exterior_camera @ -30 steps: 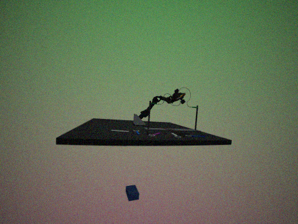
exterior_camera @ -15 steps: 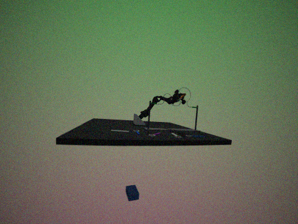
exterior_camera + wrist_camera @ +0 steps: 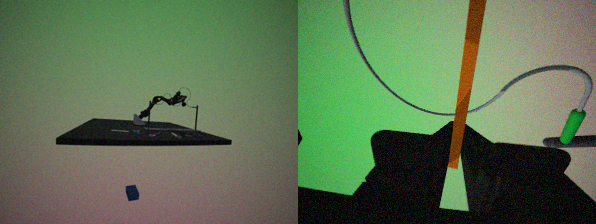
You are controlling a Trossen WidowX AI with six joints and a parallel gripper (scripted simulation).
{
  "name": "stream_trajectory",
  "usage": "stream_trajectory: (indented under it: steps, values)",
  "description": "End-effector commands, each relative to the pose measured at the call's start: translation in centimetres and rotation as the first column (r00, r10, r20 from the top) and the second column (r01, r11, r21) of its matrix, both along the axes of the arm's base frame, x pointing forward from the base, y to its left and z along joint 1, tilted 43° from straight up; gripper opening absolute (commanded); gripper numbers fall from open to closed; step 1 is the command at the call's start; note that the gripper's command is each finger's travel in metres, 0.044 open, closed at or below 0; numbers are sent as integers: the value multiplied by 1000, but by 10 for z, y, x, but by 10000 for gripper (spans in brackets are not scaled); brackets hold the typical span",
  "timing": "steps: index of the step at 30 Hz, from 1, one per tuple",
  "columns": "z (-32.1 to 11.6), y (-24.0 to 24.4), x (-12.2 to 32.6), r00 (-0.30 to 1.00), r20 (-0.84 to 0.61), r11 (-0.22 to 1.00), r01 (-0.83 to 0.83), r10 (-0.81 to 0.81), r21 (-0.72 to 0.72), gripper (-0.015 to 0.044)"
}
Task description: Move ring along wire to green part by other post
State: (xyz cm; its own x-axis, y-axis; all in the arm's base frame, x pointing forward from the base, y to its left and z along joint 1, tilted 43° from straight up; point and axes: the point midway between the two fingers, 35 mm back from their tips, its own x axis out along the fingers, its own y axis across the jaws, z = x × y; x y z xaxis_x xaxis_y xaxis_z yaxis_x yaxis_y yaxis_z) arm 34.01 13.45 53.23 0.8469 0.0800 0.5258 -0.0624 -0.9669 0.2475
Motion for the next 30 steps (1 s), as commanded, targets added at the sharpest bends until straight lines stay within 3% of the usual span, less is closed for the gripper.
stream_trajectory:
  steps: [1, 15, 30]
  values:
    - [-3, 9, 0, 1000, 6, 998, 1, -1, -63, -150]
    - [-27, 49, -2, 1000, 26, 929, 11, -1, -370, -150]
    - [-69, 82, -3, 999, 47, 731, 28, 6, -682, -150]
